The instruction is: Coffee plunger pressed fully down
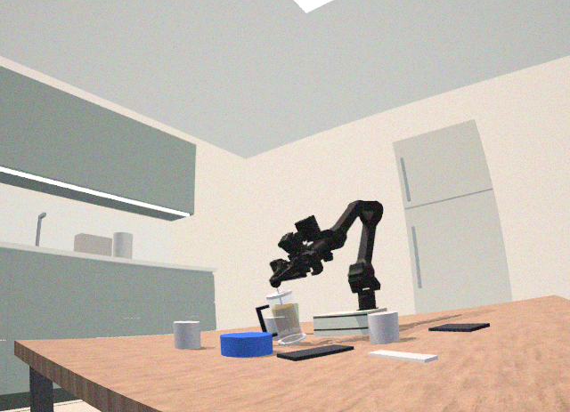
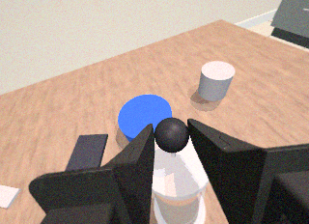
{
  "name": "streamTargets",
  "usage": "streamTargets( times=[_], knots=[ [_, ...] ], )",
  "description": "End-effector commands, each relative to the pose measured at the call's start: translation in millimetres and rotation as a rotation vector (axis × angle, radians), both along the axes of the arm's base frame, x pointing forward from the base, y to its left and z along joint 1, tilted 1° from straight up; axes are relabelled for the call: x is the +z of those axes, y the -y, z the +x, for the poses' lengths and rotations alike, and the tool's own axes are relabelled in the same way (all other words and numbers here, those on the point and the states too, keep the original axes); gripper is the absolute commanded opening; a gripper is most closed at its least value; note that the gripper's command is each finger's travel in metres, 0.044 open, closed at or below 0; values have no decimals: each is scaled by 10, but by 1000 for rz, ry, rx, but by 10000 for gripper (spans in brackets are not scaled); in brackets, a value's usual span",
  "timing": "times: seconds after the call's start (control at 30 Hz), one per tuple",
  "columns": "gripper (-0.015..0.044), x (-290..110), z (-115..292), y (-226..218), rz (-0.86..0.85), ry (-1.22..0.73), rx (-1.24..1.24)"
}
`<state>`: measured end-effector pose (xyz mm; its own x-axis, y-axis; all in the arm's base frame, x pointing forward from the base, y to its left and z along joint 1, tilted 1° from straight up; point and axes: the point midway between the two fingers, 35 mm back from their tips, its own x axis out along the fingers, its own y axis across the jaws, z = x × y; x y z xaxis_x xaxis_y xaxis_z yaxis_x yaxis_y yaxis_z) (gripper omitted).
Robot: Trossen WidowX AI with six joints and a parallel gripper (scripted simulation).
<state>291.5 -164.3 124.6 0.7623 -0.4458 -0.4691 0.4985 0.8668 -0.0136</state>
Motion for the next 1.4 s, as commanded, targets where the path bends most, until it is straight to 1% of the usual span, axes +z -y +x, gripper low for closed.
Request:
streamTargets(
  times=[0.0,0.73,1.13,1.27,1.37],
  knots=[
    [118,-67,-3,0,8,-28,4],
    [118,-9,18,11,3,-6,0],
    [433,-9,18,11,3,-6,0],
    [440,-1,17,9,4,-6,0],
    [440,118,-12,-18,5,-9,2]
  ],
)
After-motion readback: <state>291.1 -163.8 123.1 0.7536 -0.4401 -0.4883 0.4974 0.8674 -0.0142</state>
